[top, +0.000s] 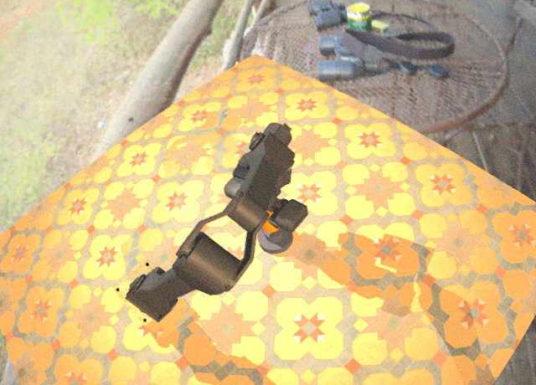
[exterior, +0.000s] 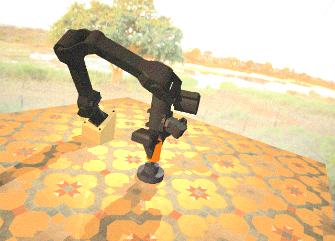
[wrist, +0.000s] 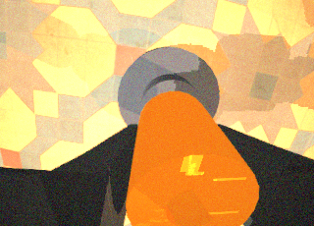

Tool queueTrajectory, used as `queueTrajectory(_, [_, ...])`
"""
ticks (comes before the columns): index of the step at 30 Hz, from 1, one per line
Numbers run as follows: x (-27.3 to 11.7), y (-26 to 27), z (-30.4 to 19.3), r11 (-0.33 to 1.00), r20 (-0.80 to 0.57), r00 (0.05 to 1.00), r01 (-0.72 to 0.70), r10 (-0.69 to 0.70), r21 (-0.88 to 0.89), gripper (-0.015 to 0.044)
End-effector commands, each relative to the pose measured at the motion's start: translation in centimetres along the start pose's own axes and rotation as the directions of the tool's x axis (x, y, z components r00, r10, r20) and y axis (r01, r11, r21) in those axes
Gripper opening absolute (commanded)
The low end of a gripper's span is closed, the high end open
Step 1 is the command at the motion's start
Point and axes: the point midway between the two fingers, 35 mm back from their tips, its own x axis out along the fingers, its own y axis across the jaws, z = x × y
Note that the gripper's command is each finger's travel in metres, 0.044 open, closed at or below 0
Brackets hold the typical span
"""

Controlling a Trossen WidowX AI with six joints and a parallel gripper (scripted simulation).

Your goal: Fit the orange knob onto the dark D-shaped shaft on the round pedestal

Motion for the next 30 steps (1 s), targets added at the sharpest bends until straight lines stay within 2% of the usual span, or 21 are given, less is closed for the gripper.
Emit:
queueTrajectory(1, [-0.07,-0.14,0.15,1.000,0.004,1.000,0.001,-0.001,-0.006,0.0000])
queueTrajectory(30, [0.03,-0.14,0.32,1.000,0.004,1.000,0.001,-0.001,-0.006,0.0000])
